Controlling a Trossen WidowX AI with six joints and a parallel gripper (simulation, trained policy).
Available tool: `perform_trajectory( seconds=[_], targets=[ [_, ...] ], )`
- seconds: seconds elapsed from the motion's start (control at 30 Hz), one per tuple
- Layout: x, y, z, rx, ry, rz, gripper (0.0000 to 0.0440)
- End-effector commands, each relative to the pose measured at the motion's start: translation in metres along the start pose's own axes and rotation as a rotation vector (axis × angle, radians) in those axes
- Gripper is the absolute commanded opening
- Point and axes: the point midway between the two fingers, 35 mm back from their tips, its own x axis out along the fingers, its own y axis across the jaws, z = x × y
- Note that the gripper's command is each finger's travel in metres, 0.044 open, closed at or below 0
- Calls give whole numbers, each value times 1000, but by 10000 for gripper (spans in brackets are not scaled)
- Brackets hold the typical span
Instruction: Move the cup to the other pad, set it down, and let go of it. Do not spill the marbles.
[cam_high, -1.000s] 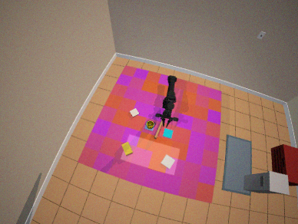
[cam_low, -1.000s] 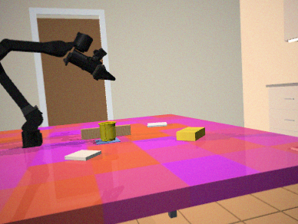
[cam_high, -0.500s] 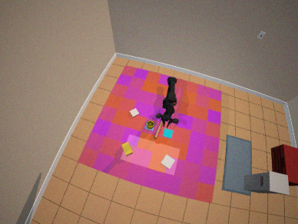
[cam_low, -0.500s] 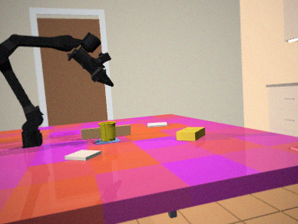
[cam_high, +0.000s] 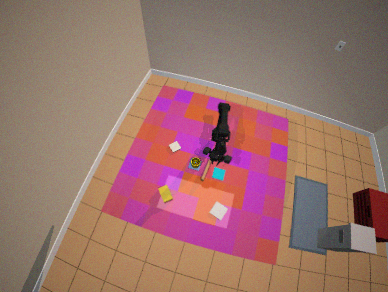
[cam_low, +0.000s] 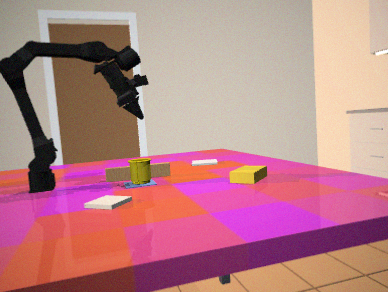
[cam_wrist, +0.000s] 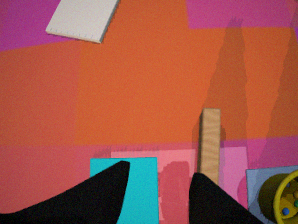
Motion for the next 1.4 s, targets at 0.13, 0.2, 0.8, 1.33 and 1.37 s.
perform_trajectory(
  seconds=[0.13,0.2,0.8,1.33,1.37],
  targets=[
    [4,-8,-6,-19,104,-53,131],
    [5,-11,-8,-25,133,-66,127],
    [24,-43,-24,-87,377,-166,133],
    [45,-76,-37,-110,519,-214,140],
    [47,-78,-38,-111,524,-216,142]
  ],
)
